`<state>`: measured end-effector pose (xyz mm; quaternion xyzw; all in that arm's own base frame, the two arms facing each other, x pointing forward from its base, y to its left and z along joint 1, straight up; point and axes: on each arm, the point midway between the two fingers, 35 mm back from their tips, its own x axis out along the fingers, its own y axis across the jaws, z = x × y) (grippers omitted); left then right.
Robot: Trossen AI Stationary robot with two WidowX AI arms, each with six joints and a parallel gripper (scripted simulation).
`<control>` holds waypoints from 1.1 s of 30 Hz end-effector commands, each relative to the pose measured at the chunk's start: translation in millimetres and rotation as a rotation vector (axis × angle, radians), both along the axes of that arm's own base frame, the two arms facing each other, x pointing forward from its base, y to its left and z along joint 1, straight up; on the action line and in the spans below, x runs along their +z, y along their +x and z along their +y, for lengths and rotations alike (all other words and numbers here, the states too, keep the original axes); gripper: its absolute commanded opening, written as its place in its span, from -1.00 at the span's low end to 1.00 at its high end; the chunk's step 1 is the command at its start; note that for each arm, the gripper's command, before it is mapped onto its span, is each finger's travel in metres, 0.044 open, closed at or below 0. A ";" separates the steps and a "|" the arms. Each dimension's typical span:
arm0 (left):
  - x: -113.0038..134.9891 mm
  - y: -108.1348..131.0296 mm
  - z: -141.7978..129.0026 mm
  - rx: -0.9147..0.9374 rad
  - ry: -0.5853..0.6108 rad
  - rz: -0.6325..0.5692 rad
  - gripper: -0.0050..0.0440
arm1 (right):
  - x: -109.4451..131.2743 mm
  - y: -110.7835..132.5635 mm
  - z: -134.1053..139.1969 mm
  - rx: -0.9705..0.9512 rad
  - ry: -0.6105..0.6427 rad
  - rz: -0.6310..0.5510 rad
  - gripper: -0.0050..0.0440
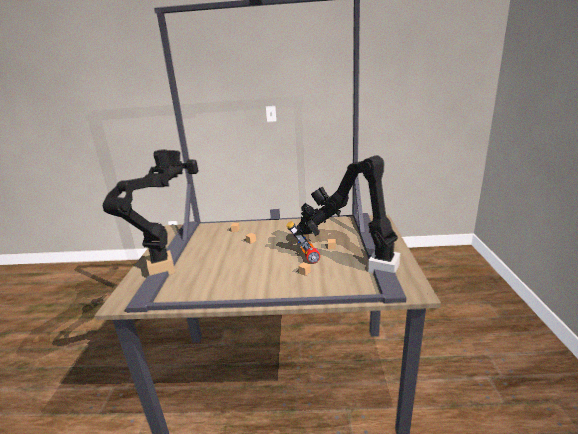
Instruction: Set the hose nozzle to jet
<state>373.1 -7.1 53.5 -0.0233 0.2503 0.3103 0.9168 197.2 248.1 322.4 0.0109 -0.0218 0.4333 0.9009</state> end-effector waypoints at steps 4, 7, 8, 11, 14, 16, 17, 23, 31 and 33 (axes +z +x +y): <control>-1.6 -2.0 0.5 0.001 -0.003 0.005 -0.10 | 8.2 0.0 -1.5 -0.006 0.017 -0.012 0.87; -1.6 -2.1 0.5 0.001 -0.003 0.005 -0.10 | 8.2 0.0 -1.5 -0.006 0.017 -0.012 0.87; -1.6 -2.1 0.5 0.001 -0.003 0.005 -0.10 | 8.2 0.0 -1.5 -0.006 0.017 -0.012 0.87; -2.2 -8.3 -2.2 -0.002 0.026 -0.027 -0.10 | 8.2 0.0 -1.5 -0.006 0.017 -0.012 0.87; -2.6 -12.5 -5.6 -0.010 0.051 -0.055 -0.10 | 8.2 0.0 -1.5 -0.006 0.017 -0.012 0.87; -3.0 -14.8 -7.1 -0.012 0.065 -0.073 -0.10 | 8.2 0.0 -1.5 -0.006 0.017 -0.012 0.87; -3.2 -15.9 -7.8 -0.013 0.072 -0.082 -0.10 | 8.2 0.0 -1.5 -0.006 0.017 -0.012 0.87; -4.1 -20.7 -11.1 -0.019 0.101 -0.117 -0.10 | 8.2 0.0 -1.5 -0.006 0.017 -0.012 0.87; -6.8 -30.2 -17.1 -0.032 0.162 -0.184 -0.10 | 8.2 0.0 -1.5 -0.006 0.017 -0.012 0.87; -7.5 -32.7 -18.5 -0.035 0.178 -0.201 -0.10 | 8.2 0.0 -1.5 -0.006 0.017 -0.012 0.87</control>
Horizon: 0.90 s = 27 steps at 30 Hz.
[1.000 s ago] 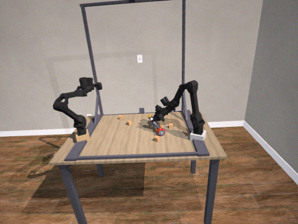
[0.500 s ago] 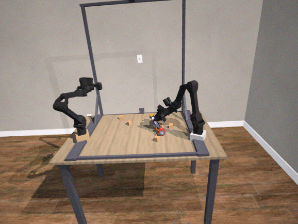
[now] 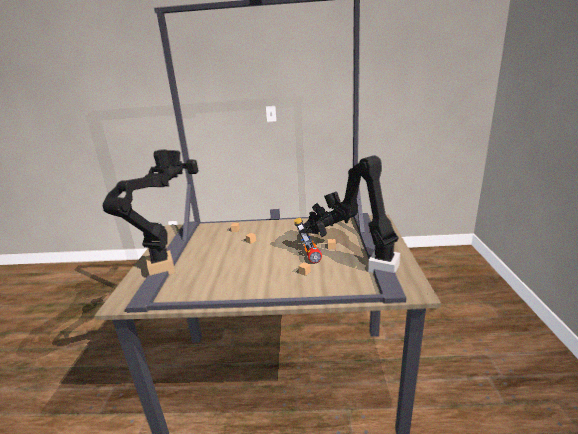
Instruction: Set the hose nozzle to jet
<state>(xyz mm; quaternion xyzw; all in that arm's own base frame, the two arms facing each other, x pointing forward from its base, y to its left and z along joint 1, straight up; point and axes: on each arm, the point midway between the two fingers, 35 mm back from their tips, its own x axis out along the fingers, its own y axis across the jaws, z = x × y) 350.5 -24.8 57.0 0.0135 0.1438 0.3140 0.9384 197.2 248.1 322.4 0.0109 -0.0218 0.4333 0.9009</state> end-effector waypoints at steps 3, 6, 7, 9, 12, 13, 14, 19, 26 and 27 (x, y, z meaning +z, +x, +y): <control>-10.7 -5.9 0.6 -0.010 0.022 0.001 -0.10 | 8.2 0.0 -1.5 -0.006 0.017 -0.012 0.87; -11.5 -6.4 1.8 -0.011 0.022 0.001 -0.10 | 8.2 0.0 -1.5 -0.006 0.017 -0.012 0.87; -11.7 -6.6 2.1 -0.011 0.022 0.001 -0.10 | 8.2 0.0 -1.5 -0.006 0.017 -0.012 0.87; -12.1 -6.9 2.7 -0.011 0.022 0.001 -0.10 | 8.2 0.0 -1.5 -0.006 0.017 -0.012 0.87; -12.8 -7.4 3.4 -0.011 0.022 0.001 -0.10 | 8.2 0.0 -1.5 -0.006 0.017 -0.012 0.87; -12.9 -7.5 3.6 -0.011 0.022 0.001 -0.10 | 8.2 0.0 -1.5 -0.006 0.017 -0.012 0.87; -12.9 -7.5 3.7 -0.011 0.022 0.001 -0.10 | 8.2 0.0 -1.5 -0.006 0.017 -0.012 0.87; -12.3 -7.1 3.0 -0.011 0.022 0.000 -0.10 | 8.2 0.0 -1.5 -0.006 0.017 -0.012 0.87; -11.3 -14.6 -1.9 -0.007 0.020 0.004 -0.10 | 8.2 0.0 -1.5 -0.006 0.017 -0.012 0.87; -11.1 -16.0 -2.7 -0.006 0.018 0.005 -0.10 | 8.2 0.0 -1.5 -0.006 0.017 -0.012 0.87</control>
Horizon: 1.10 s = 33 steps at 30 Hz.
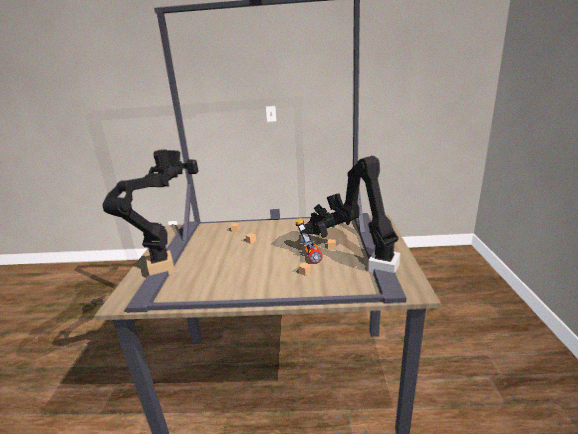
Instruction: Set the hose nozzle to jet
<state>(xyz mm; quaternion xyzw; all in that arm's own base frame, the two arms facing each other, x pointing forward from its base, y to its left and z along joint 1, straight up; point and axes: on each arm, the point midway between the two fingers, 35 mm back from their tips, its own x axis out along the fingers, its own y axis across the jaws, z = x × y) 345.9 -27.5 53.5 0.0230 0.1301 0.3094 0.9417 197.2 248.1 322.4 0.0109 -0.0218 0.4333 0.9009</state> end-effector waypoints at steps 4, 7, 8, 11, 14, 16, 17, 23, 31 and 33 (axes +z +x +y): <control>-6.5 -15.7 -4.6 0.005 -0.012 0.028 -0.10 | 8.2 0.0 -1.5 -0.006 0.017 -0.012 0.87; -5.5 -18.5 -8.2 0.003 -0.015 0.029 -0.10 | 8.2 0.0 -1.5 -0.006 0.017 -0.012 0.87; -5.1 -19.4 -9.4 0.002 -0.016 0.029 -0.10 | 8.2 0.0 -1.5 -0.006 0.017 -0.012 0.87; -5.4 -18.3 -8.4 0.002 -0.015 0.029 -0.10 | 8.2 0.0 -1.5 -0.006 0.017 -0.012 0.87; -3.5 -22.9 -13.8 -0.001 -0.019 0.030 -0.10 | 8.2 0.0 -1.5 -0.006 0.017 -0.012 0.87; -2.6 -24.5 -16.1 -0.001 -0.020 0.029 -0.10 | 8.2 0.0 -1.5 -0.006 0.017 -0.012 0.87; -2.1 -25.3 -17.1 -0.001 -0.021 0.029 -0.10 | 8.2 0.0 -1.5 -0.006 0.017 -0.012 0.87; 0.2 -22.9 -17.6 -0.001 -0.021 0.029 -0.10 | 8.2 0.0 -1.5 -0.006 0.017 -0.012 0.87; 0.9 -22.5 -17.7 -0.001 -0.021 0.030 -0.10 | 8.2 0.0 -1.5 -0.006 0.017 -0.012 0.87; 0.9 -22.6 -17.7 -0.001 -0.021 0.030 -0.10 | 8.2 0.0 -1.5 -0.006 0.017 -0.012 0.87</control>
